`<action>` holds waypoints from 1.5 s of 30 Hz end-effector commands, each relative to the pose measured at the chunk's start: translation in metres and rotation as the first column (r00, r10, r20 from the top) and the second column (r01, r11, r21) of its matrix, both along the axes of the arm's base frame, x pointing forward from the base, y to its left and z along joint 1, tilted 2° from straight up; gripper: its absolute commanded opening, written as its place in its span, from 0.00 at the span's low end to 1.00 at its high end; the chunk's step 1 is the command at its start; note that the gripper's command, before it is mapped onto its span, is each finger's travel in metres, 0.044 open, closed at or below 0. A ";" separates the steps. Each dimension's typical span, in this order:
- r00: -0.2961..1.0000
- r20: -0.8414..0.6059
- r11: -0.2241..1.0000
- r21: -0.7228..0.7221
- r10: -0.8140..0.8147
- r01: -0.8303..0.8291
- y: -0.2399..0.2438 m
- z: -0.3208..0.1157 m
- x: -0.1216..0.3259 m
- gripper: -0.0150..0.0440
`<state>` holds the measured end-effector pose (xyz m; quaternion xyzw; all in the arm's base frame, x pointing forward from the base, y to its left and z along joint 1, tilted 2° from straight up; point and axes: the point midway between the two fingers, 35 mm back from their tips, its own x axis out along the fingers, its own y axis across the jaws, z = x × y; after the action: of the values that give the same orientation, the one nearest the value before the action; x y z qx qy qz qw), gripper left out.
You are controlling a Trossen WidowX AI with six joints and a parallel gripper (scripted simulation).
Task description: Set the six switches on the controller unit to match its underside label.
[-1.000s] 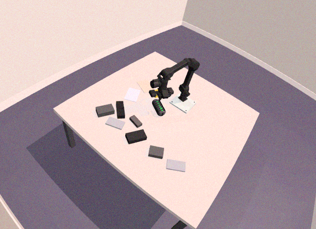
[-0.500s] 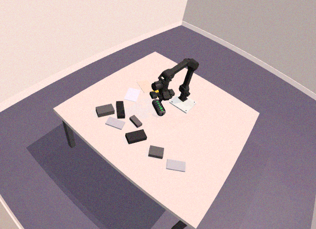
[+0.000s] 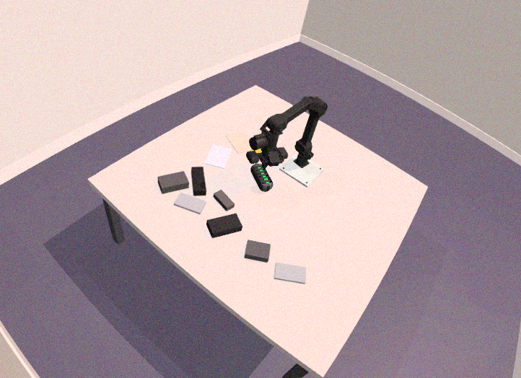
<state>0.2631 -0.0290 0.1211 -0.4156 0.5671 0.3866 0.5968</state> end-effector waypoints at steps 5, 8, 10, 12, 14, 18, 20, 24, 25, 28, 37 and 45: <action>1.000 -0.003 1.000 -0.003 -0.006 0.006 0.000 0.000 0.000 0.25; 1.000 -0.003 1.000 -0.003 -0.006 0.006 0.000 0.000 0.000 0.25; 1.000 -0.003 1.000 -0.003 -0.006 0.006 0.000 0.000 0.000 0.25; 1.000 -0.003 1.000 -0.003 -0.006 0.006 0.000 0.000 0.000 0.25; 1.000 -0.003 1.000 -0.003 -0.006 0.006 0.000 0.000 0.000 0.25; 1.000 -0.003 1.000 -0.003 -0.006 0.006 0.000 0.000 0.000 0.25; 1.000 -0.003 1.000 -0.003 -0.006 0.006 0.000 0.000 0.000 0.25; 1.000 -0.003 1.000 -0.003 -0.006 0.006 0.000 -0.001 -0.001 0.25; 1.000 -0.003 1.000 -0.003 -0.006 0.006 0.001 -0.003 -0.003 0.25; 1.000 -0.005 1.000 -0.002 -0.006 0.006 0.008 -0.015 -0.019 0.25; 1.000 -0.006 1.000 -0.002 -0.006 0.006 0.015 -0.032 -0.040 0.25; 1.000 -0.017 1.000 0.002 0.000 0.000 0.015 -0.031 -0.038 0.25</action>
<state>0.2256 -0.0140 0.0896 -0.4115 0.5719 0.3906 0.5925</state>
